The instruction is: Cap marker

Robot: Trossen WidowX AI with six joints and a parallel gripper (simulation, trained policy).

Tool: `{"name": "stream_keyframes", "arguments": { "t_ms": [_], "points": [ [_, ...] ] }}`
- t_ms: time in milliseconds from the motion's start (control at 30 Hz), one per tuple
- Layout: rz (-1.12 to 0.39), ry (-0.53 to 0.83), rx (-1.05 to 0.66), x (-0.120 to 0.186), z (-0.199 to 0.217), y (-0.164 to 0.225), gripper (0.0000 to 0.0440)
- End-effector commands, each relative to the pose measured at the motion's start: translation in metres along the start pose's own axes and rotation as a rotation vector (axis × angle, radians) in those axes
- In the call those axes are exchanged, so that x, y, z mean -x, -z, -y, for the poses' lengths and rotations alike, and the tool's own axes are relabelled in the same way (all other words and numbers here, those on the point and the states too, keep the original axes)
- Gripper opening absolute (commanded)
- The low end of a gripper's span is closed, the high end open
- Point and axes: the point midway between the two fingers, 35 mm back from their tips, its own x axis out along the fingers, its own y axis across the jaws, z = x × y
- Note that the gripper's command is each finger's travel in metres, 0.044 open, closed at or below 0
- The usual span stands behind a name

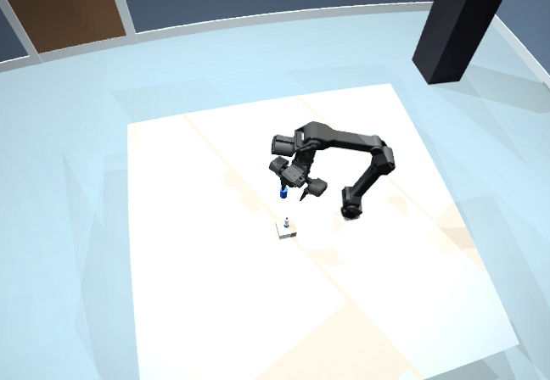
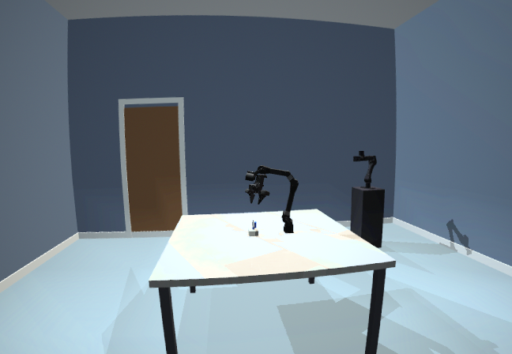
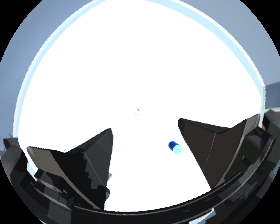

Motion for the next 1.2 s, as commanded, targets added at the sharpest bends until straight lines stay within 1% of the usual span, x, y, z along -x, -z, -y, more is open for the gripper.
{"name": "stream_keyframes", "arguments": {
  "t_ms": [0,1167],
  "points": [
    [-0.022,0.001,-0.008,-0.002,0.009,0.007,0.032],
    [-0.218,-0.034,-0.091,-0.03,0.081,0.076,0.0313]
  ]
}}
